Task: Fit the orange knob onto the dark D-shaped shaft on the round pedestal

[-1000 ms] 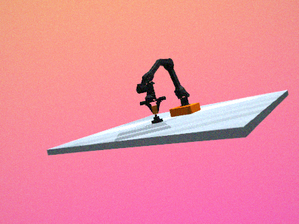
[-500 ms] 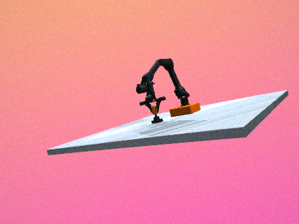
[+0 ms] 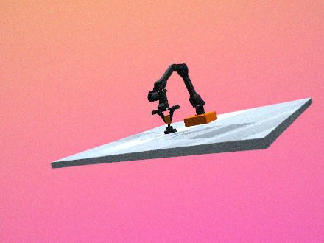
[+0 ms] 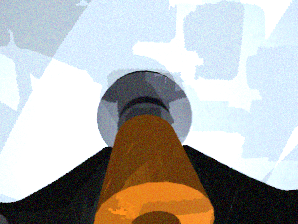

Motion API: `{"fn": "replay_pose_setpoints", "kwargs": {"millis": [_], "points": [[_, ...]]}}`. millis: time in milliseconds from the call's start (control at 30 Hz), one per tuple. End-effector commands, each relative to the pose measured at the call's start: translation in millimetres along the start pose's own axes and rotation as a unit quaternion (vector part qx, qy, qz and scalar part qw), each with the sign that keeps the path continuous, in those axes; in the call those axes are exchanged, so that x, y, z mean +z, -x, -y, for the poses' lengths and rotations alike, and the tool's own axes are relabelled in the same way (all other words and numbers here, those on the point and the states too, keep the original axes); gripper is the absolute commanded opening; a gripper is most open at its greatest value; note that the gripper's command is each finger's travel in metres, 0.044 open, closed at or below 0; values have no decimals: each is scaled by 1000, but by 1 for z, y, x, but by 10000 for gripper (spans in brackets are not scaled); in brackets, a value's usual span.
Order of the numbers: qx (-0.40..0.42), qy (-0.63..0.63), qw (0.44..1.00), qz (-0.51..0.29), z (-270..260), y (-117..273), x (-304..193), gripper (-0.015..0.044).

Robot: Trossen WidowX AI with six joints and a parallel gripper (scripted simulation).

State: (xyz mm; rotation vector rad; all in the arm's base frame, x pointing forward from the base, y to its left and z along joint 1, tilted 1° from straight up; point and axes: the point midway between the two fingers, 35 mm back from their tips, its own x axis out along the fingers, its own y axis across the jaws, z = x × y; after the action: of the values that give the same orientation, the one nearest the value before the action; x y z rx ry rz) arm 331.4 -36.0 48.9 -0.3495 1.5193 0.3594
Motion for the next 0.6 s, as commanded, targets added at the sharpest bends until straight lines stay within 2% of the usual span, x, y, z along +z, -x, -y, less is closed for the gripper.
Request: {"fn": "replay_pose_setpoints", "kwargs": {"millis": [0,233,567], "points": [[-2,1,1000,1,1,4,1,0],[-2,101,995,0,2,5,3,0],[-2,106,994,0,2,0,1,0]]}}
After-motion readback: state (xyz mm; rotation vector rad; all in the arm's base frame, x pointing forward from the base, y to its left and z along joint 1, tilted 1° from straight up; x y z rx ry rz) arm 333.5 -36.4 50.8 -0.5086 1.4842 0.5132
